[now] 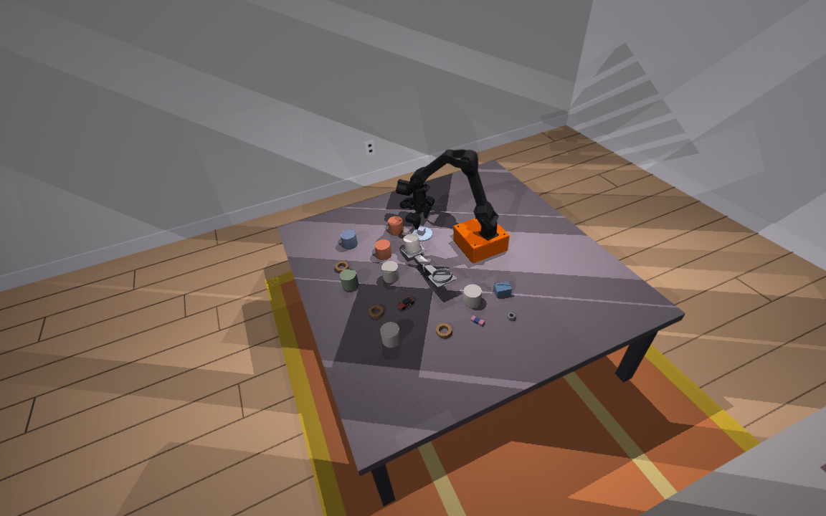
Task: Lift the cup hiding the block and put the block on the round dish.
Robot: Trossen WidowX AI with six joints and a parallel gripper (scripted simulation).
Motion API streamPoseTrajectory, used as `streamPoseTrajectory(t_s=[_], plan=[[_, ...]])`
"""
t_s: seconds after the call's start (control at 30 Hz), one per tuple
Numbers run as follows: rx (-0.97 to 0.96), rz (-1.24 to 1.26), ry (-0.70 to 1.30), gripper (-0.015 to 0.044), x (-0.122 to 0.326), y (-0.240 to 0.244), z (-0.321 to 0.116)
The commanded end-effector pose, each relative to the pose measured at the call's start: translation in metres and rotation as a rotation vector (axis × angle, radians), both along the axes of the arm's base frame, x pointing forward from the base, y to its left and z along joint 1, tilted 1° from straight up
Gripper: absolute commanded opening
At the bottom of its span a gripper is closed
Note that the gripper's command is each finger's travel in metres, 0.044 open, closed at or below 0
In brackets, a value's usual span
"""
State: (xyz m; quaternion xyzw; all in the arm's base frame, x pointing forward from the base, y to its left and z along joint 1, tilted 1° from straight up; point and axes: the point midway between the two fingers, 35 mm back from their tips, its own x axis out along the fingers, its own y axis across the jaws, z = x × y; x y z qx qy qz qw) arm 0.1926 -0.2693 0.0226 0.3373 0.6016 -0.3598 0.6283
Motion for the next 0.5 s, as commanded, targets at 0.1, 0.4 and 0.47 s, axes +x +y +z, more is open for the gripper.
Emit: streamPoseTrajectory(t_s=[0.1, 0.4, 0.47], plan=[[0.003, 0.002, -0.002, 0.0440, -0.001, 0.002, 0.026], [-0.002, 0.000, -0.001, 0.0440, -0.003, 0.005, 0.053], [-0.002, 0.000, -0.001, 0.0440, -0.003, 0.005, 0.053]])
